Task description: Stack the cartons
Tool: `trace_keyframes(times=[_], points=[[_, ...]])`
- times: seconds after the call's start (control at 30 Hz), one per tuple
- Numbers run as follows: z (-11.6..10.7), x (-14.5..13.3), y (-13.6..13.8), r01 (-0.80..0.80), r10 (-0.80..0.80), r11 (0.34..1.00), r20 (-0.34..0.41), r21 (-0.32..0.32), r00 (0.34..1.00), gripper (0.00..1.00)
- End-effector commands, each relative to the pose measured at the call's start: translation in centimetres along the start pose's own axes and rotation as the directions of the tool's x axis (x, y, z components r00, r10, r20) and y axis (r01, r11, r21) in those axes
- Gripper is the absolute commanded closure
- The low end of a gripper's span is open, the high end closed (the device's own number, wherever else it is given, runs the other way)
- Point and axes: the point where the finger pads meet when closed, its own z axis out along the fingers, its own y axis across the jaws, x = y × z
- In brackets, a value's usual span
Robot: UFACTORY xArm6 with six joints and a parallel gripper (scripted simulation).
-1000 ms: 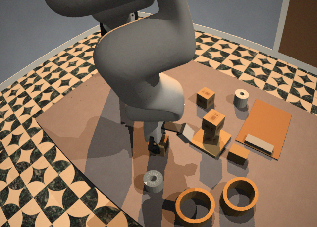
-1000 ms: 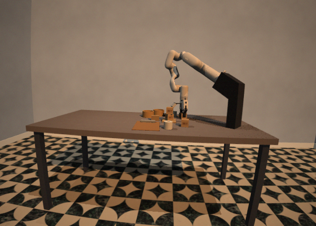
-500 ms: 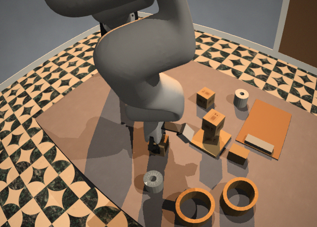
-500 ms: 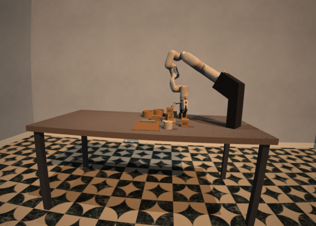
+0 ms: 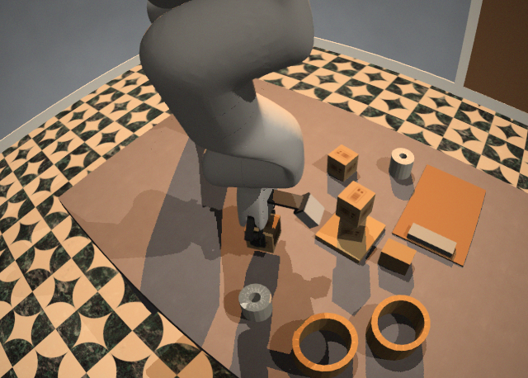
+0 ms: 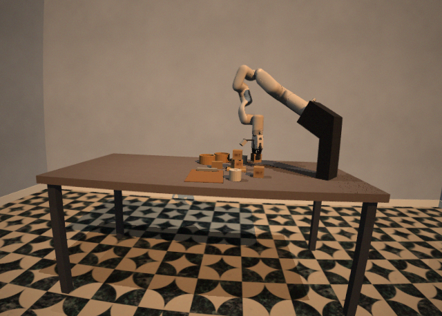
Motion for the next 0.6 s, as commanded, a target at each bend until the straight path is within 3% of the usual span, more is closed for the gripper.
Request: trace_keyframes(times=[0.0, 0.13, 0.2, 0.57], points=[[-4.4, 0.0, 0.1, 0.000, 0.000, 1.000, 0.000, 0.000, 1.000, 1.00], [-7.4, -0.1, 0.1, 0.000, 0.000, 1.000, 0.002, -0.001, 1.000, 1.00], [-7.4, -0.1, 0.1, 0.000, 0.000, 1.000, 0.002, -0.001, 1.000, 1.00], [-11.8, -0.3, 0.1, 0.000, 0.000, 1.000, 0.007, 0.001, 1.000, 1.00]])
